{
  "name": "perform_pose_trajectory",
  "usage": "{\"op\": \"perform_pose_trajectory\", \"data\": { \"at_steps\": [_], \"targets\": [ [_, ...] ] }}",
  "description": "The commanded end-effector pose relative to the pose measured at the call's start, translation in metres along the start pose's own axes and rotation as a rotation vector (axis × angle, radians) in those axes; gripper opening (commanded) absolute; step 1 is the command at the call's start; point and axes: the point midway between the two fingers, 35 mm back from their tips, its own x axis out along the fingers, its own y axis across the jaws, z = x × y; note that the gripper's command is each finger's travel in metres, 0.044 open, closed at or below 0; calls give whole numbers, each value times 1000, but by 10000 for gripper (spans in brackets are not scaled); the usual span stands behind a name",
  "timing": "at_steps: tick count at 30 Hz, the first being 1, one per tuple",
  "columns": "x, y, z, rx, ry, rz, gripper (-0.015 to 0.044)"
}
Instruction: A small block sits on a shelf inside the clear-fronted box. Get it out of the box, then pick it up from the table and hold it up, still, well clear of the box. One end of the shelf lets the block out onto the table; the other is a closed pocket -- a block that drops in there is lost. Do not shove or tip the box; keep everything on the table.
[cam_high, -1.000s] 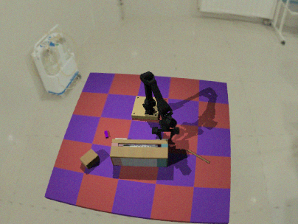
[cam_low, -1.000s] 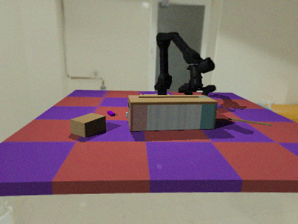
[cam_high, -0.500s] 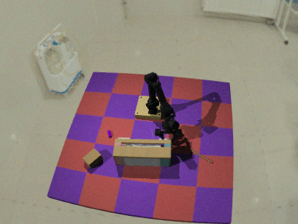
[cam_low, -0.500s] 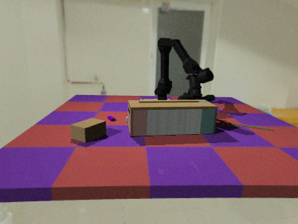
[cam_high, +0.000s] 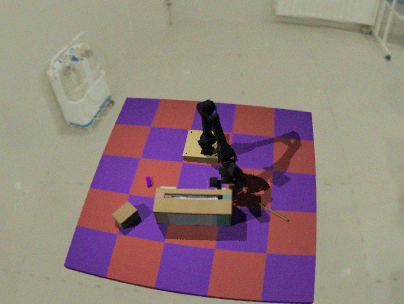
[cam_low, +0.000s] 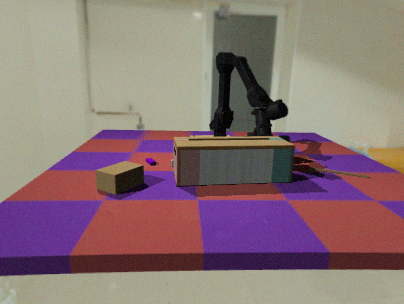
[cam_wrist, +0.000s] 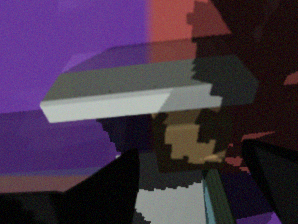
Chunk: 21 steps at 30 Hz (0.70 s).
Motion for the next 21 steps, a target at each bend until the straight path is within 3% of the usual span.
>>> {"op": "perform_pose_trajectory", "data": {
  "at_steps": [1, 4, 12, 15, 17, 21],
  "targets": [
    [7, 2, 6, -5, -5, 3, 285],
    [9, 3, 7, -5, -5, 3, 285],
    [9, 3, 7, -5, -5, 3, 75],
    [9, 3, 7, -5, -5, 3, 55],
    [5, 2, 4, -5, -5, 3, 3],
    [-18, 1, -8, -3, -4, 2, 0]
  ]
}}
